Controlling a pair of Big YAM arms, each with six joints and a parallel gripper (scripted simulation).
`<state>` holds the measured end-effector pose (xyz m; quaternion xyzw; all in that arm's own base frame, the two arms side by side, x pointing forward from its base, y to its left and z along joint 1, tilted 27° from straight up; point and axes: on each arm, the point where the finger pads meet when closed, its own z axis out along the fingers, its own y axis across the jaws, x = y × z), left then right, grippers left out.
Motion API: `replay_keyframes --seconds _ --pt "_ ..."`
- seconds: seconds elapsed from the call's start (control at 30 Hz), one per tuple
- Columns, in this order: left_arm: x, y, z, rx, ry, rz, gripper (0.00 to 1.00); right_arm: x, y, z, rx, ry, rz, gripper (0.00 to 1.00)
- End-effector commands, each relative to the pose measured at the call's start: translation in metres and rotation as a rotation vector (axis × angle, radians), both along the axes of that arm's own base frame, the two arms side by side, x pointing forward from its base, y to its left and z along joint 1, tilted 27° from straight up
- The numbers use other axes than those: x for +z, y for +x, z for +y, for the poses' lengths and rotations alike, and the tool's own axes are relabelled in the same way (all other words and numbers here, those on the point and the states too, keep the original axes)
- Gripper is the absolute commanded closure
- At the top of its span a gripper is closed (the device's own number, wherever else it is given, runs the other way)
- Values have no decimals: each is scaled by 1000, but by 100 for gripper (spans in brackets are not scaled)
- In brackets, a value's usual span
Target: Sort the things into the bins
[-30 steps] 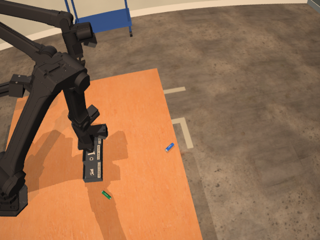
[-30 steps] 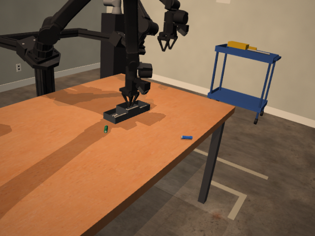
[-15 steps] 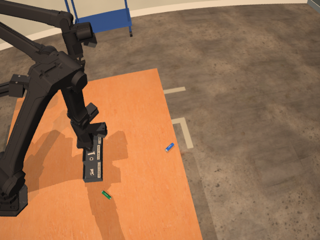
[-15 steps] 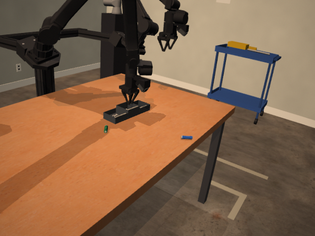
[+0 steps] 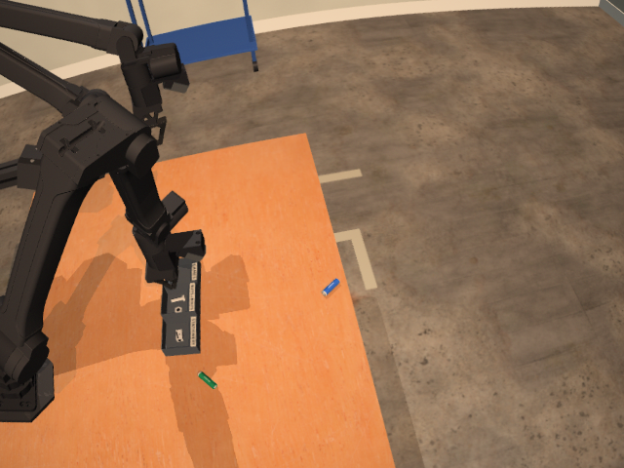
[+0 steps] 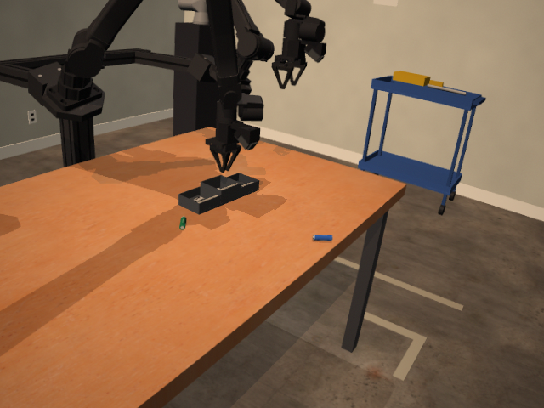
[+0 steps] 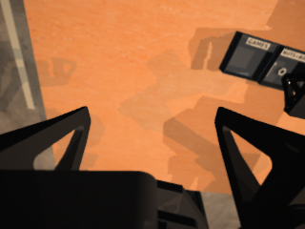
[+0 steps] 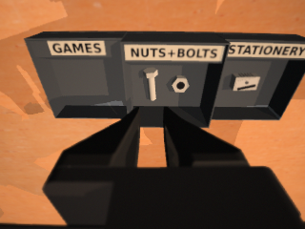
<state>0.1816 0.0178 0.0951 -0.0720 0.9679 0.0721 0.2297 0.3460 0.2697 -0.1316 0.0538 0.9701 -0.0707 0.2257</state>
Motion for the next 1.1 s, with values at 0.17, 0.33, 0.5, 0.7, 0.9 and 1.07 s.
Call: replay_keyframes --seconds 0.17,0.33,0.5,0.7,0.9,1.07 --pt "-5 -5 2 1 2 14 0 -9 -7 -6 -14 -13 13 80" --pt "-5 -5 2 1 2 14 0 -10 -4 -9 -24 -11 11 80" --pt "-5 -5 2 1 2 14 0 -11 -4 -9 -25 -10 10 80" --pt "-5 -5 2 1 2 14 0 -11 -4 -10 -26 -8 9 80" --pt "-5 -5 2 1 2 14 0 -12 -4 -10 -27 -8 9 80" --pt "-5 -5 2 1 2 14 0 -12 -3 -10 -27 -8 9 80"
